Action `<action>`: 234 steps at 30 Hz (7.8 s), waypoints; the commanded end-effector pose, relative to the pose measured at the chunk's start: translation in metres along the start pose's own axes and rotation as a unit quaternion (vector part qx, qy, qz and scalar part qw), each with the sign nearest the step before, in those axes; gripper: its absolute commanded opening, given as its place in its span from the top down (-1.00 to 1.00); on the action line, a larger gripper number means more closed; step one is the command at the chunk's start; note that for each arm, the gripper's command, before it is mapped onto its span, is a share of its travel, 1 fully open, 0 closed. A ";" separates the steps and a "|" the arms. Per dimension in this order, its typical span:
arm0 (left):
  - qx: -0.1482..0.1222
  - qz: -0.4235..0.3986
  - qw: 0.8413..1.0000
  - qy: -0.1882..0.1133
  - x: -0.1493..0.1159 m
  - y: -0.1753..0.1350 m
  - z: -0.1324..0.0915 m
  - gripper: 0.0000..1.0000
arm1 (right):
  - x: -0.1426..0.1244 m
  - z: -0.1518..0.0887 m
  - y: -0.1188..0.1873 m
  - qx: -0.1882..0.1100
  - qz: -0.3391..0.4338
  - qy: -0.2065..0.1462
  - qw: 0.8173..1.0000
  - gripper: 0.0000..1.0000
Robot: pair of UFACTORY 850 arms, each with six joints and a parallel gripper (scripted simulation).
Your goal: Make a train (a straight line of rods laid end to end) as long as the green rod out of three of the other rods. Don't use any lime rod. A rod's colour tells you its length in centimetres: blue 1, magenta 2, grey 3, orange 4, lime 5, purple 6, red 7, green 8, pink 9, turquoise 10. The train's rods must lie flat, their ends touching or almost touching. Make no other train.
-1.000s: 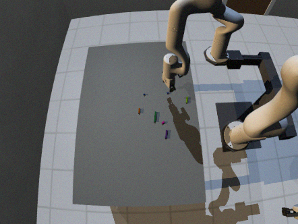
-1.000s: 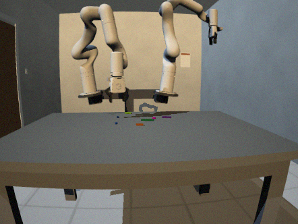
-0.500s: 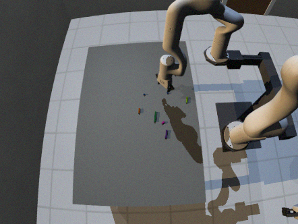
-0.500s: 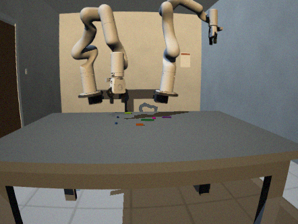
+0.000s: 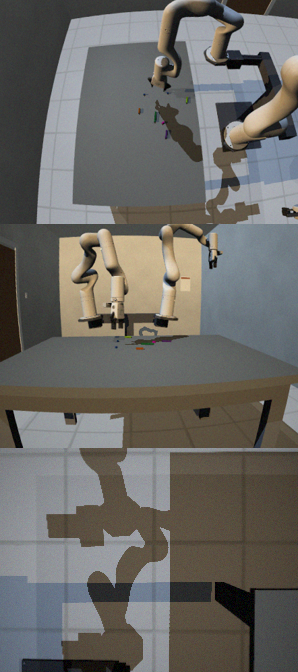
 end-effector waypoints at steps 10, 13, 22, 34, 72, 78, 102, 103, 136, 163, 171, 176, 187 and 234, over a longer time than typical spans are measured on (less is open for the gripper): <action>0.000 0.000 1.000 0.001 0.000 0.000 -0.001 -1.00 | -0.022 0.007 -0.035 -0.024 -0.202 0.007 0.979 -1.00; 0.000 0.000 1.000 0.001 0.000 0.000 -0.001 -1.00 | -0.025 0.008 -0.039 -0.024 -0.228 0.006 0.973 -1.00; 0.000 0.000 1.000 0.001 0.000 0.000 -0.001 -1.00 | -0.035 0.012 -0.059 -0.026 -0.347 0.003 0.937 -1.00; 0.000 0.000 1.000 0.001 0.000 0.000 -0.001 -1.00 | -0.046 0.018 -0.082 -0.028 -0.487 -0.003 0.873 -1.00; 0.000 0.000 1.000 0.001 0.000 0.000 -0.001 -1.00 | -0.057 0.024 -0.108 -0.029 -0.630 -0.012 0.776 0.48; 0.000 0.000 1.000 0.001 0.000 0.000 -0.001 -1.00 | -0.057 0.024 -0.108 -0.029 -0.630 -0.012 0.776 0.48; 0.000 0.000 1.000 0.001 0.000 0.000 -0.001 -1.00 | -0.057 0.032 -0.108 -0.030 -0.630 -0.012 0.776 0.48; 0.000 0.000 1.000 0.001 0.000 0.000 -0.001 -1.00 | -0.057 0.033 -0.108 -0.030 -0.630 -0.012 0.776 0.48; 0.000 0.000 1.000 0.001 0.000 0.000 -0.001 -1.00 | -0.057 0.073 -0.107 -0.030 -0.630 -0.012 0.776 0.48; 0.000 0.000 1.000 0.001 0.000 0.000 -0.001 -1.00 | -0.057 0.076 -0.107 -0.030 -0.630 -0.012 0.776 0.48; 0.000 0.000 1.000 0.001 0.000 0.000 -0.001 -1.00 | -0.057 0.077 -0.107 -0.030 -0.630 -0.012 0.776 0.48; 0.000 0.000 1.000 0.001 0.000 0.000 -0.001 -1.00 | -0.057 0.080 -0.106 -0.030 -0.630 -0.012 0.776 0.48; 0.000 0.000 1.000 0.001 0.000 0.000 -0.001 -1.00 | -0.057 0.086 -0.106 -0.030 -0.630 -0.012 0.776 0.48; 0.000 0.000 1.000 0.001 0.000 0.000 -0.001 -1.00 | -0.057 0.087 -0.106 -0.030 -0.630 -0.012 0.776 0.89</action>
Point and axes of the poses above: on each arm, the point where the finger pads meet when closed, its own z axis out along the fingers, its own y axis across the jaws, x = y × z, the point moved 8 cm from there along -z, back along the fingers, and after that the axes turned 8 degrees about z, right-handed, at the moved point
